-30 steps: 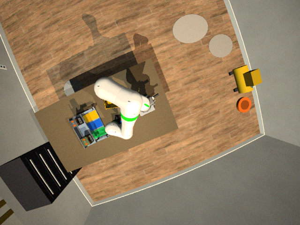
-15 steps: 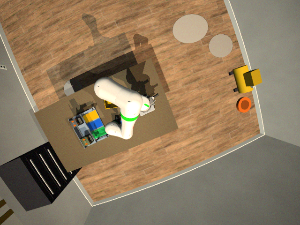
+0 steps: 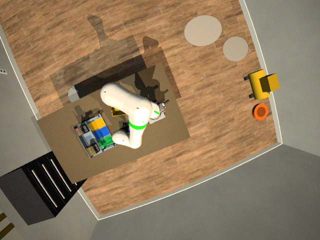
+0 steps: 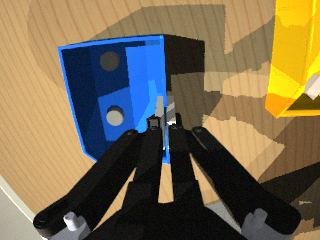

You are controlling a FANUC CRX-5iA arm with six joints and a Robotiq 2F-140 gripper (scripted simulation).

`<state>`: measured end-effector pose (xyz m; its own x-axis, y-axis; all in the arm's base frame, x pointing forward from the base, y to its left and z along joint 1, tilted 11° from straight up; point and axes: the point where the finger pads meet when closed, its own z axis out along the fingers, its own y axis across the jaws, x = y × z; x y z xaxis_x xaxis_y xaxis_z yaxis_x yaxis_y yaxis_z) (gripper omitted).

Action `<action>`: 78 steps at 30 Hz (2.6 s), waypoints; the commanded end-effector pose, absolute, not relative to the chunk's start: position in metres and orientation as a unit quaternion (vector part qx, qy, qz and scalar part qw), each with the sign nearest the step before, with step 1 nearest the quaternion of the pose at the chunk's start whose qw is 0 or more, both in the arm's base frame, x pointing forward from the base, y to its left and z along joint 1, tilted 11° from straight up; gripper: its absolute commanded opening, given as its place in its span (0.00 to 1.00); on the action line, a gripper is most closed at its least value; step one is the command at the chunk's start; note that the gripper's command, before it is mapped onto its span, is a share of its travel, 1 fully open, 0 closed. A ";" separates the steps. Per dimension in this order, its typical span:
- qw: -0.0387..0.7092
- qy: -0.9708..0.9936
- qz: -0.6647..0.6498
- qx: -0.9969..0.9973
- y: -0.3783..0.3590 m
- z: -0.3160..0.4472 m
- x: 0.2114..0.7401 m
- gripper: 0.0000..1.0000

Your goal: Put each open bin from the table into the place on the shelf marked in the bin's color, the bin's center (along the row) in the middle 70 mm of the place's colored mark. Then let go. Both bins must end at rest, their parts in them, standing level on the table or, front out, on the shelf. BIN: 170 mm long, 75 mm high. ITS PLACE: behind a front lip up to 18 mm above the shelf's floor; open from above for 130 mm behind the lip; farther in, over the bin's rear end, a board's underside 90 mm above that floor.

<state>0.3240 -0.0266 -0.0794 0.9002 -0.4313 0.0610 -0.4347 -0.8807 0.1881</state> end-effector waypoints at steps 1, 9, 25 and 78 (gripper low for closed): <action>0.099 -0.223 0.009 0.970 -0.027 -0.079 0.324 0.00; 0.099 -0.223 0.009 0.970 -0.027 -0.079 0.324 0.00; 0.099 -0.223 0.009 0.970 -0.026 -0.077 0.324 0.00; 0.099 -0.223 0.009 0.970 -0.018 -0.035 0.325 0.00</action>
